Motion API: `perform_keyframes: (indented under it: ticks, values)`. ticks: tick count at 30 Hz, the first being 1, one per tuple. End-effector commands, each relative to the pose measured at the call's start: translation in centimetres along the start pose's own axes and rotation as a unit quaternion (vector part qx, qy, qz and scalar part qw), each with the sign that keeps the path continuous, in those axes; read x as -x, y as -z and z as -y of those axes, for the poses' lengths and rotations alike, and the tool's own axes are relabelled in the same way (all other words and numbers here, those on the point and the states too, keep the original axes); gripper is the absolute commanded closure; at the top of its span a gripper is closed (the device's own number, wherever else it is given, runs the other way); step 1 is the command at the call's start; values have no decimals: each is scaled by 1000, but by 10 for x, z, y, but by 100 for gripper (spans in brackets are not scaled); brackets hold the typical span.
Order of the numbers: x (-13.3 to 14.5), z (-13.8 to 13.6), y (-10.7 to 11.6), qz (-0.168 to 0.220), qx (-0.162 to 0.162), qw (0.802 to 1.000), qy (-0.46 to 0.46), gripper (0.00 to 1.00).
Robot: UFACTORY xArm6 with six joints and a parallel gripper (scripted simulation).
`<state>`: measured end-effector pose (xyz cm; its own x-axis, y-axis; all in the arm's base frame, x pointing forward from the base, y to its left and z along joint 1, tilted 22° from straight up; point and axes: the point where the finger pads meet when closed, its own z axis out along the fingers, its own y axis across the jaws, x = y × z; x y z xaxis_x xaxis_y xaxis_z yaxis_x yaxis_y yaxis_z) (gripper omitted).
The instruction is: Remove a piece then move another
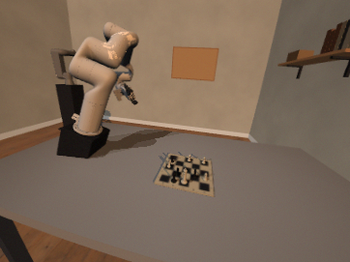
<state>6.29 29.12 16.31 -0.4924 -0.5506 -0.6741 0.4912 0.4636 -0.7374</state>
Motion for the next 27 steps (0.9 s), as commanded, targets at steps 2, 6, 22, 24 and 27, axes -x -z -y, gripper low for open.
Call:
perform_keyframes:
  ticks: [2,6,22,24,27]
  values:
    - [1,0,1,-1,1,1000,-1,0]
    - [1,0,1,-1,1,1000,-1,0]
    - [2,-1,1,-4,1,1000,5,0]
    - [3,-3,0,-9,2,1000,15,0]
    - [7,-9,-1,-23,3,999,41,0]
